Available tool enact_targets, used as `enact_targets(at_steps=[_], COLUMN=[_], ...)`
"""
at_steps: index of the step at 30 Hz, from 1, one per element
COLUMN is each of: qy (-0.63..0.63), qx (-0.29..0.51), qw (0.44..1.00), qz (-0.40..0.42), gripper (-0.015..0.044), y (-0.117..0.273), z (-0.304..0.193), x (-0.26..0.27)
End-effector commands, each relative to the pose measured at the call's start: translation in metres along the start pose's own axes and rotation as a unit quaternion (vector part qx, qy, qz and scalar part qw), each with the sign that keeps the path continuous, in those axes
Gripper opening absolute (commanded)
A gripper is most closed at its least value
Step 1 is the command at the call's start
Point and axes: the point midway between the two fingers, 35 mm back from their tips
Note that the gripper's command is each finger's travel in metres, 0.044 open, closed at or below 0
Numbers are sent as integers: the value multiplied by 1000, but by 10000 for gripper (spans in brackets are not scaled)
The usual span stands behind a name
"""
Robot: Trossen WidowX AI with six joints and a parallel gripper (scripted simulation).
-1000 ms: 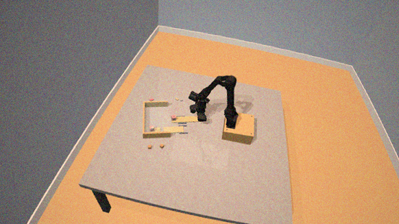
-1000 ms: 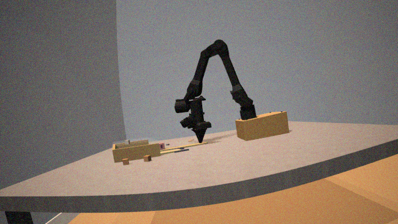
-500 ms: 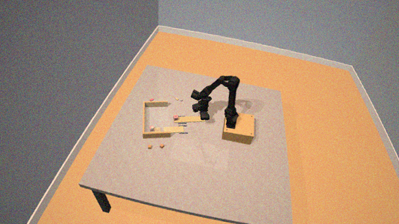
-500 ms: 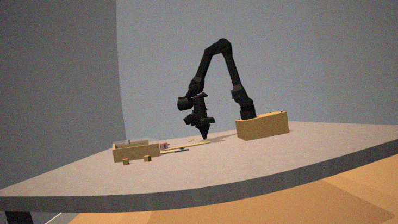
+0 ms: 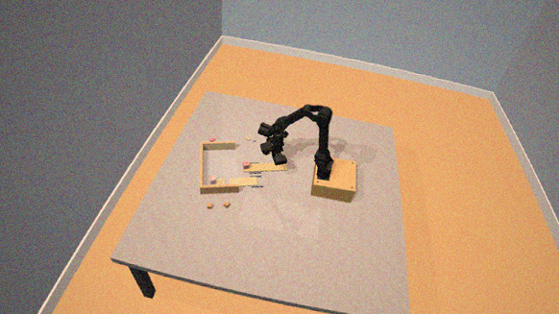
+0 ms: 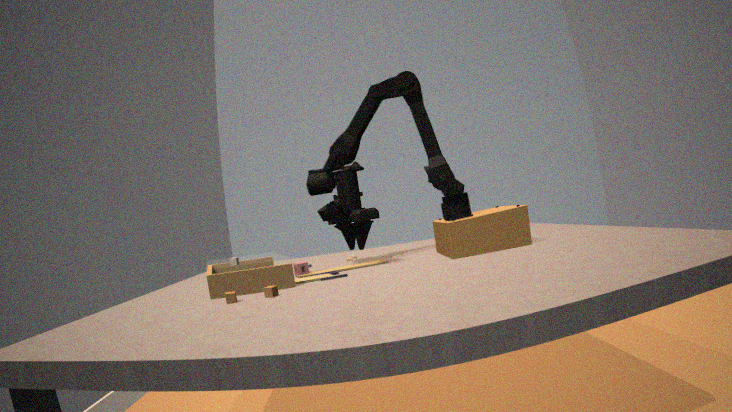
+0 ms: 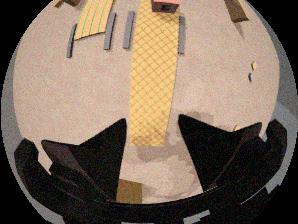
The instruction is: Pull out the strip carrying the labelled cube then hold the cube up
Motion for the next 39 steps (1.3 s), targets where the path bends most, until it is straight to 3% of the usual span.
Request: enact_targets(at_steps=[1, 5, 36, 39], qy=[1, 1, 0, 0], qx=[-2, -2, -7, -7], qw=[1000, 1000, 1000, 1000], qz=[-2, -2, -2, -2], gripper=[341, 440, 440, 361], y=[2, 4, 23, 21], z=[15, 31, 153, 153], x=[0, 2, 6, 6])
Point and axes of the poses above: the point midway between the two fingers, 35 mm back from their tips, its own y axis back along the fingers, its own x axis across the jaws, z = x × y, and after that the axes turned 11 degrees about -y, right-handed
